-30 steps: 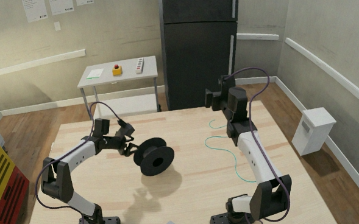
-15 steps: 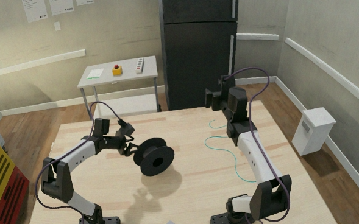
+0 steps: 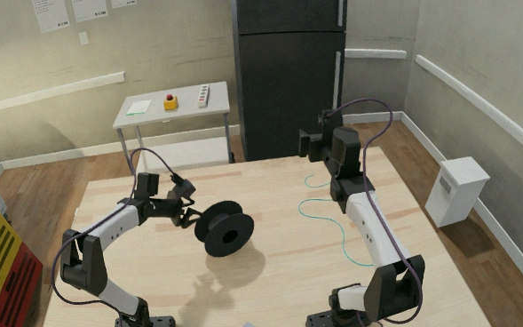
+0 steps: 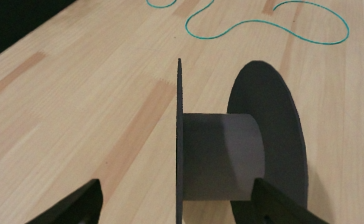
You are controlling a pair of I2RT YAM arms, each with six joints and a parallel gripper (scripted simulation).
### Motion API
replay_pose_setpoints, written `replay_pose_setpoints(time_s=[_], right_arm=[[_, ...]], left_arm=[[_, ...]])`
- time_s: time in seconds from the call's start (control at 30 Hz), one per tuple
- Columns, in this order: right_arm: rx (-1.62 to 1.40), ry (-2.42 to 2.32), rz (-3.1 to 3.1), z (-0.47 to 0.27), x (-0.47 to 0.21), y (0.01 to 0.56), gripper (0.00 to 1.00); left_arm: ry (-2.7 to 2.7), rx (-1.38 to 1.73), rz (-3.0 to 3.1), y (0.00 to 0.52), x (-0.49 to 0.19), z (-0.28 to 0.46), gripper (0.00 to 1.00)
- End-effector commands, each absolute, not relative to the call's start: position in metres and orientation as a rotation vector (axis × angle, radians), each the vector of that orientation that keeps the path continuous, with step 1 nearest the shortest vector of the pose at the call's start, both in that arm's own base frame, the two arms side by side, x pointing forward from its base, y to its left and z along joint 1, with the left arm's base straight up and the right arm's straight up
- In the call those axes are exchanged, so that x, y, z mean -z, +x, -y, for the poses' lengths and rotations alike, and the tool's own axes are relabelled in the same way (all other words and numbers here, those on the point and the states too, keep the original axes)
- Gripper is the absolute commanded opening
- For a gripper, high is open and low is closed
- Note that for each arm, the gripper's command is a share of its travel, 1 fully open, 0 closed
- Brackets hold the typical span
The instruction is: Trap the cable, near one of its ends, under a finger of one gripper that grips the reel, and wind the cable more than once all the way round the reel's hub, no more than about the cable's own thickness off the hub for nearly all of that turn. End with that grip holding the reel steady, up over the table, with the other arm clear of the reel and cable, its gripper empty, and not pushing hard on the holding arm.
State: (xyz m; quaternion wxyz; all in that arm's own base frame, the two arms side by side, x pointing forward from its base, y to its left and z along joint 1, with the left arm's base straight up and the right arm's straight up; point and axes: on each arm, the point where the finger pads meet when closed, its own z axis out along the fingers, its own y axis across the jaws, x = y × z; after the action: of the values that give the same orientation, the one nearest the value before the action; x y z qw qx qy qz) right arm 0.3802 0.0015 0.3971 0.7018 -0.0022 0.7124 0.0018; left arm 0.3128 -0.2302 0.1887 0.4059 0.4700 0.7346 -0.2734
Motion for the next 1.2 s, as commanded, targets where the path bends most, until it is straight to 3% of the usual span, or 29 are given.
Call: replay_pose_setpoints(time_s=[0.0,0.53,1.17], right_arm=[[0.001,0.010,-1.589,0.002,-0.392,0.382,1.00],[0.001,0.010,-1.589,0.002,-0.392,0.382,1.00],[0.001,0.010,-1.589,0.002,-0.392,0.382,1.00]], left_arm=[[1.146,0.646,-1.798,0.328,-0.213,0.227,0.75],[0.936,0.492,-1.846,0.364,-0.232,0.166,0.75],[0.349,0.072,-1.912,0.405,-0.274,-0.026,0.75]])
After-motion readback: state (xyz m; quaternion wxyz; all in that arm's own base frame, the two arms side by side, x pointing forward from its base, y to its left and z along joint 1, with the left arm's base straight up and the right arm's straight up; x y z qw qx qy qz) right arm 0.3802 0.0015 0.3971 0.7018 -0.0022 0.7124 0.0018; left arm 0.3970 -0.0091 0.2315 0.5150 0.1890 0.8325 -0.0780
